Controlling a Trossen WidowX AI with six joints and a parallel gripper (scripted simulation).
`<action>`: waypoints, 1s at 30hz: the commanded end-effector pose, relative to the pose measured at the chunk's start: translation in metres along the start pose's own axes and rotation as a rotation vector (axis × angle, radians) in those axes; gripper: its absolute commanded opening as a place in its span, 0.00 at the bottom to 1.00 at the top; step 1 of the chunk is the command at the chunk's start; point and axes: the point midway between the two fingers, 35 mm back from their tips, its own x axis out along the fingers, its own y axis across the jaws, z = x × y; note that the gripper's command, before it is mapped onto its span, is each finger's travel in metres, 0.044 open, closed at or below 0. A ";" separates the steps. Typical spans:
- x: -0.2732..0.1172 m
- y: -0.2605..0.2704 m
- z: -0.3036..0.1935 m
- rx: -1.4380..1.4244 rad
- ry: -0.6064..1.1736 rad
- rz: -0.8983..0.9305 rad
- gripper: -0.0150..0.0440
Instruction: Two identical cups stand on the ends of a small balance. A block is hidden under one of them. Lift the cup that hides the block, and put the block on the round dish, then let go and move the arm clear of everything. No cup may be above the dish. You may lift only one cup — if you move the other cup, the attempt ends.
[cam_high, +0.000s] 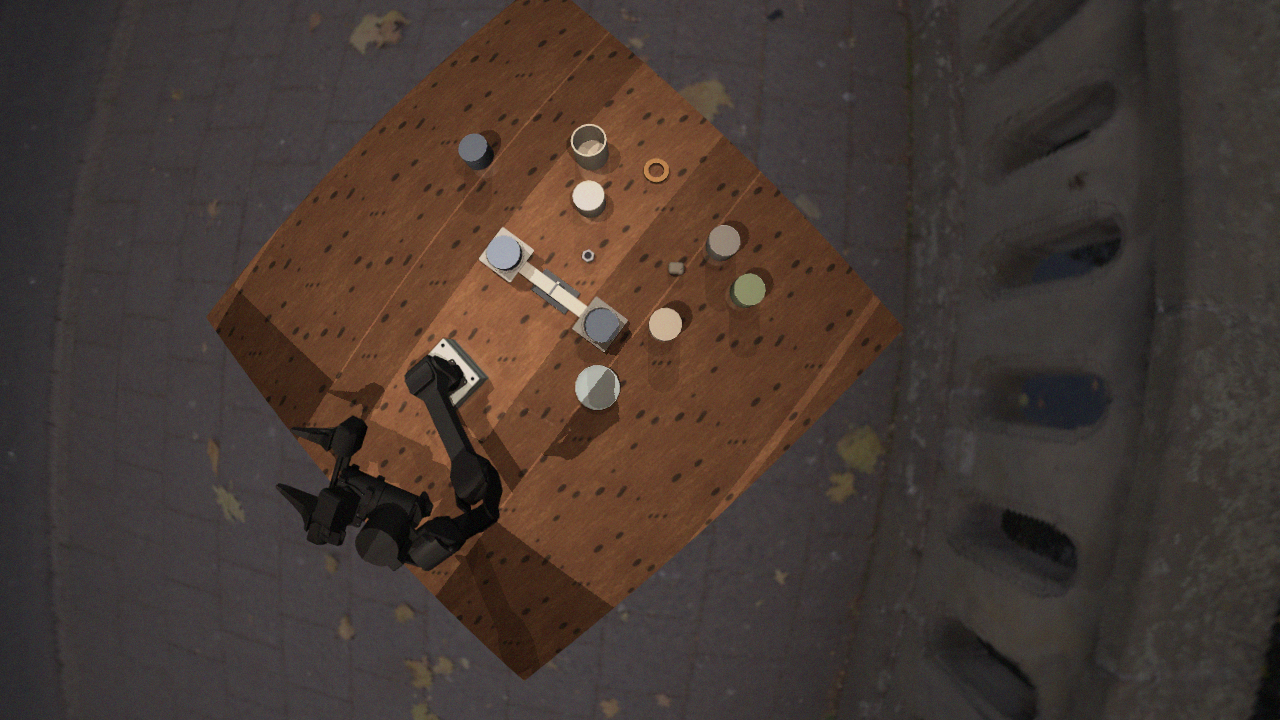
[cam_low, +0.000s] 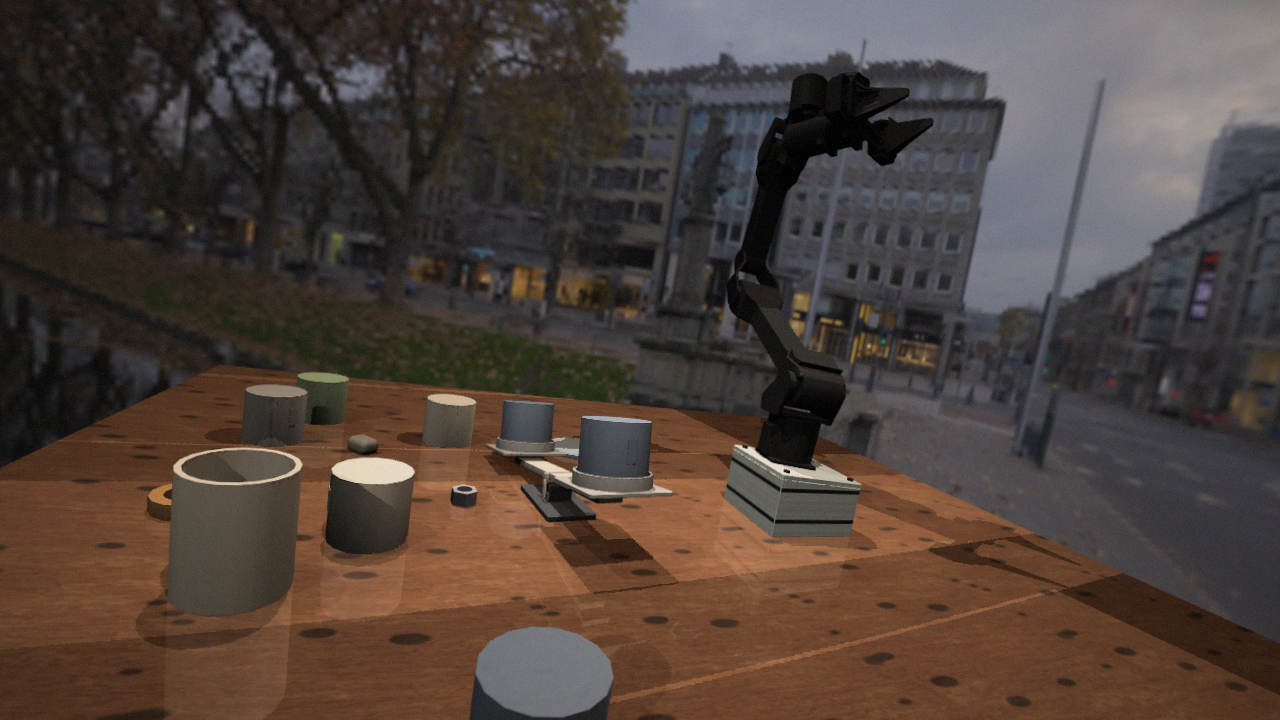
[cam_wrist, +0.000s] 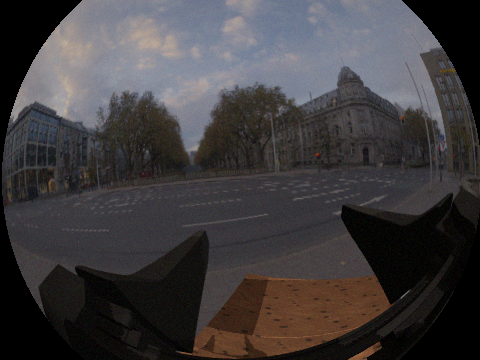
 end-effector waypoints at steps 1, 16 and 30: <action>0.025 -0.016 -0.011 -0.035 0.056 -0.105 1.00; 0.083 -0.102 -0.069 -0.068 0.280 -0.545 1.00; 0.064 -0.197 -0.131 -0.004 0.483 -0.958 1.00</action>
